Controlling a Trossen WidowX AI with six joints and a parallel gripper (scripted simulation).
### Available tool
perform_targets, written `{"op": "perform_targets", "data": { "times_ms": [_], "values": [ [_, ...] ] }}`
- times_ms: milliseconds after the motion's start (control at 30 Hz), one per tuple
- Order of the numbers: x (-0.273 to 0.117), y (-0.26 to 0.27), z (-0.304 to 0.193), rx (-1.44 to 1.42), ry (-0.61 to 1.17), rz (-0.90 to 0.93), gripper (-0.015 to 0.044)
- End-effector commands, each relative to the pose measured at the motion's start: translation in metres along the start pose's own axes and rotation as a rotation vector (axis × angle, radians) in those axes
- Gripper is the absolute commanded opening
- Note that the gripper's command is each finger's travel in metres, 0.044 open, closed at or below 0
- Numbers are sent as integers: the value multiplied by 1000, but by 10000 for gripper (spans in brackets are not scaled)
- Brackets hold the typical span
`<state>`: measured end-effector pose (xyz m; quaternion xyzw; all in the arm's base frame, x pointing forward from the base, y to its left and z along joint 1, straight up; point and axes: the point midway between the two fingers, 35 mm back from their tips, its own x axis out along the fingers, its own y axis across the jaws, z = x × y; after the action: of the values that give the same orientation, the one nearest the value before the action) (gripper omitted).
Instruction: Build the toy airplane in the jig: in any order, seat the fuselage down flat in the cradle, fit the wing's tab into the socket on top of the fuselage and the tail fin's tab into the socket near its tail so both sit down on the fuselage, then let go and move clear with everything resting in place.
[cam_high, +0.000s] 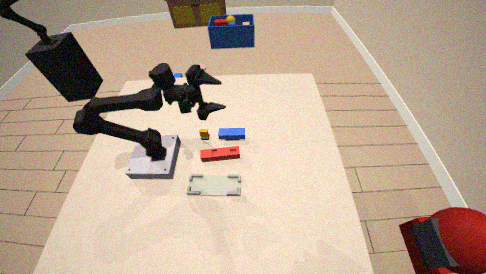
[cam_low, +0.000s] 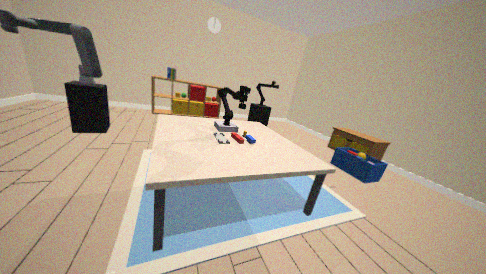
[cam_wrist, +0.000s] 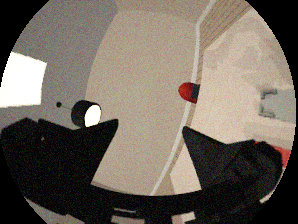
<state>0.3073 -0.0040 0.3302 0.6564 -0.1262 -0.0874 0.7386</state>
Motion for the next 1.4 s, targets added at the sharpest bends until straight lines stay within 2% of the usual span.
{"op": "perform_targets", "data": {
  "times_ms": [0,200,367,533,700,1367],
  "values": [
    [29,-72,-24,-577,208,-352,440],
    [29,-125,-29,-902,440,-577,440],
    [18,-166,-28,-1125,706,-750,440],
    [-5,-200,-24,-1284,1059,-896,440],
    [-37,-222,-18,-1332,1492,-981,440],
    [-39,-223,-18,-1330,1513,-983,440]
  ]
}}
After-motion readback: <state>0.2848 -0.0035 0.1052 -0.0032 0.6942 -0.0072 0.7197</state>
